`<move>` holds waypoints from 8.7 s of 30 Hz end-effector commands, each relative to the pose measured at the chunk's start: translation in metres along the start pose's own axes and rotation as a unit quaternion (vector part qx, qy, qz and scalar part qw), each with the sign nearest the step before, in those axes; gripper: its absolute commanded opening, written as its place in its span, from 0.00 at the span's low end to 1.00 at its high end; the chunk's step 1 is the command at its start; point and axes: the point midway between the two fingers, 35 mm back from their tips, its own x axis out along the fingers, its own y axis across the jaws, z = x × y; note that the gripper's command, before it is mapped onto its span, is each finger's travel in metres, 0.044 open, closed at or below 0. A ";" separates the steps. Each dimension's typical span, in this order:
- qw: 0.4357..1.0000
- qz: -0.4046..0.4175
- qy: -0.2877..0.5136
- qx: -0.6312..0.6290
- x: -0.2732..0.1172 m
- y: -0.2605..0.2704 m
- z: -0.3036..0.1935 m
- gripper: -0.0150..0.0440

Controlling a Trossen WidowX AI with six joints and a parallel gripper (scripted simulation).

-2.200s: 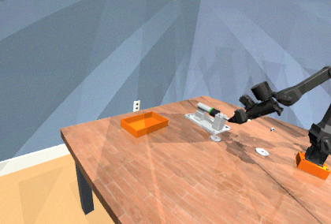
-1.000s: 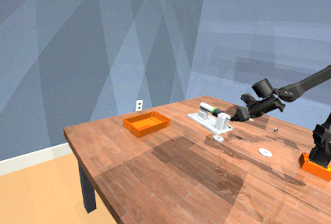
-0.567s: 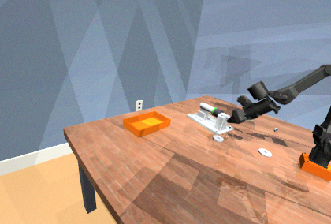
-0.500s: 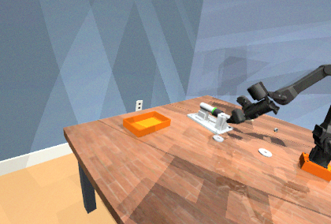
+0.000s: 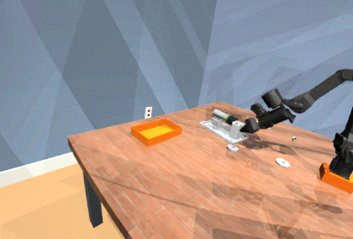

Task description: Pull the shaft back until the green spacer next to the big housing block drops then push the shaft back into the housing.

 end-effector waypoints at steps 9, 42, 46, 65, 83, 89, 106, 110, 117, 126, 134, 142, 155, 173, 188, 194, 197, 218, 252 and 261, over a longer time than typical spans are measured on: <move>1.000 0.002 0.000 -0.003 0.001 0.001 0.000 1.00; 1.000 0.001 0.000 -0.003 0.019 0.001 0.000 1.00; 1.000 0.001 0.000 -0.003 0.019 0.001 0.000 1.00; 1.000 0.000 -0.001 0.000 0.018 0.000 0.000 0.28; 1.000 0.001 0.000 -0.003 0.012 0.000 -0.005 0.25; 1.000 0.001 0.000 -0.003 0.010 0.000 -0.008 0.25; 1.000 0.001 0.000 -0.003 0.007 0.000 -0.011 0.25; 1.000 0.001 0.000 -0.003 0.007 0.000 -0.011 0.25; 1.000 0.001 0.000 -0.003 0.006 0.000 -0.012 0.25; 1.000 0.001 0.000 -0.003 0.005 0.000 -0.012 0.25; 1.000 0.001 0.000 -0.003 0.005 0.000 -0.013 0.25; 1.000 0.001 0.000 -0.003 0.004 0.000 -0.014 0.25; 1.000 0.001 0.000 -0.003 0.003 0.000 -0.015 0.25; 1.000 0.002 0.001 -0.003 0.001 0.000 -0.017 0.25; 1.000 0.002 0.001 -0.003 0.000 0.000 -0.018 0.25; 1.000 0.002 0.001 -0.003 0.000 0.000 -0.018 0.25; 1.000 0.002 0.001 -0.003 -0.001 0.000 -0.019 0.25; 1.000 0.002 0.001 -0.003 -0.002 0.000 -0.021 0.25; 1.000 0.002 0.001 -0.003 -0.005 0.000 -0.023 0.25; 1.000 0.002 0.001 -0.003 -0.006 0.000 -0.024 0.25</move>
